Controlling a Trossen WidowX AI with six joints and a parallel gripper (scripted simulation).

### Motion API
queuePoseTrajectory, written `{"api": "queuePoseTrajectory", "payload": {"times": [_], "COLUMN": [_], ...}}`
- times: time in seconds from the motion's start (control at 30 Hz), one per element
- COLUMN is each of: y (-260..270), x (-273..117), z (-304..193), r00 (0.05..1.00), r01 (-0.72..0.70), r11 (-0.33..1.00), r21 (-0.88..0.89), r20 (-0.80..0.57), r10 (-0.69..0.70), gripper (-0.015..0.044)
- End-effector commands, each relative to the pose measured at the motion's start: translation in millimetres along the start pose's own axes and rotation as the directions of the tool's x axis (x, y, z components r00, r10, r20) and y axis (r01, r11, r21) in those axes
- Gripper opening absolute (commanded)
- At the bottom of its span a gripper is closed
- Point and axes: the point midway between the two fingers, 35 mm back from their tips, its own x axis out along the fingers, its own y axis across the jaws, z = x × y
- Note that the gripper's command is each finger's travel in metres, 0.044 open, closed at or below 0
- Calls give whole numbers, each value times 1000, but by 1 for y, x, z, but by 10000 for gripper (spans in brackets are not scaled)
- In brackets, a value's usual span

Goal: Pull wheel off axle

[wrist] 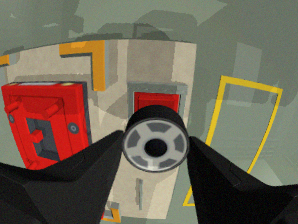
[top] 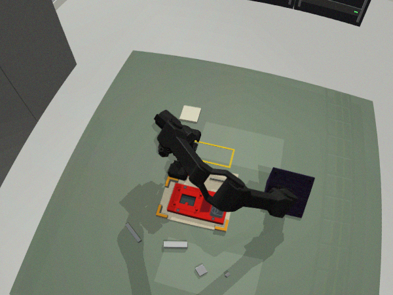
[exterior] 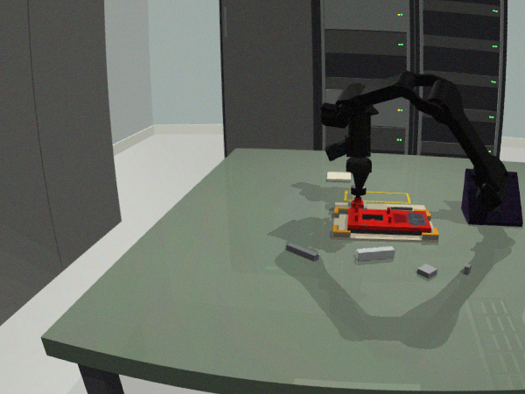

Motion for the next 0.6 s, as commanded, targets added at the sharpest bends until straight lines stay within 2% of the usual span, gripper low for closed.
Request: {"api": "queuePoseTrajectory", "payload": {"times": [0.0,0.57], "y": [-1,-1], "x": [-4,-10], "z": [1,1], "r00": [1000,1000], "r01": [4,4], "r11": [1000,1000], "r21": [-5,-4], "r20": [5,5], "r10": [-4,-4], "gripper": [0,0]}}
